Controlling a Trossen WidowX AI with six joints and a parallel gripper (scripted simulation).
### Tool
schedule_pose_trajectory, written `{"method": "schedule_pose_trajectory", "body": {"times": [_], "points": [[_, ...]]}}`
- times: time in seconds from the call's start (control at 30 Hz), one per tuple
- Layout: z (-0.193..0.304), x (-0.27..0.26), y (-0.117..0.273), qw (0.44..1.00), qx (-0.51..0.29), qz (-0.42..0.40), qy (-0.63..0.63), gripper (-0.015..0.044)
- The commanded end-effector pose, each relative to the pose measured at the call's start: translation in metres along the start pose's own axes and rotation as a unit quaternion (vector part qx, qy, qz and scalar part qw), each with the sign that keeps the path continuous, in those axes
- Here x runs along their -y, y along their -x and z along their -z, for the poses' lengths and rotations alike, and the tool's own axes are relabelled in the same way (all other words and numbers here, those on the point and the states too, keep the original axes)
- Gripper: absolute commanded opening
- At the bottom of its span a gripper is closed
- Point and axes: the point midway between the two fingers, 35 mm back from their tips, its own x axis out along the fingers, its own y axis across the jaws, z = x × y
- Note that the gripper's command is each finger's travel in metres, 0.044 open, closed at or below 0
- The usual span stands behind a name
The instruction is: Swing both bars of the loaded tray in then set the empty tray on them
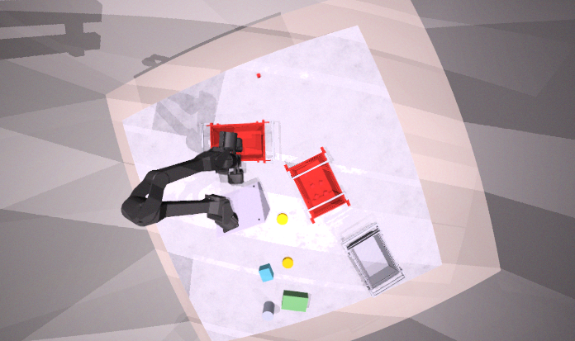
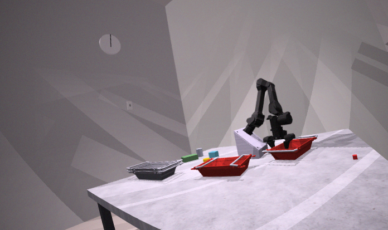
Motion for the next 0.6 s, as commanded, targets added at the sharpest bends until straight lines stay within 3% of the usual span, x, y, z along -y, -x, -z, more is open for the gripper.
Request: {"method": "schedule_pose_trajectory", "body": {"times": [0.0, 0.2, 0.57], "points": [[0.0007, -0.0007, -0.0004, 1.0, -0.002, -0.001, -0.002, 0.0323], [0.0007, -0.0007, -0.0004, 1.0, -0.002, -0.001, -0.002, 0.0235], [0.0007, -0.0007, -0.0004, 1.0, -0.002, -0.001, -0.002, 0.0161]]}}
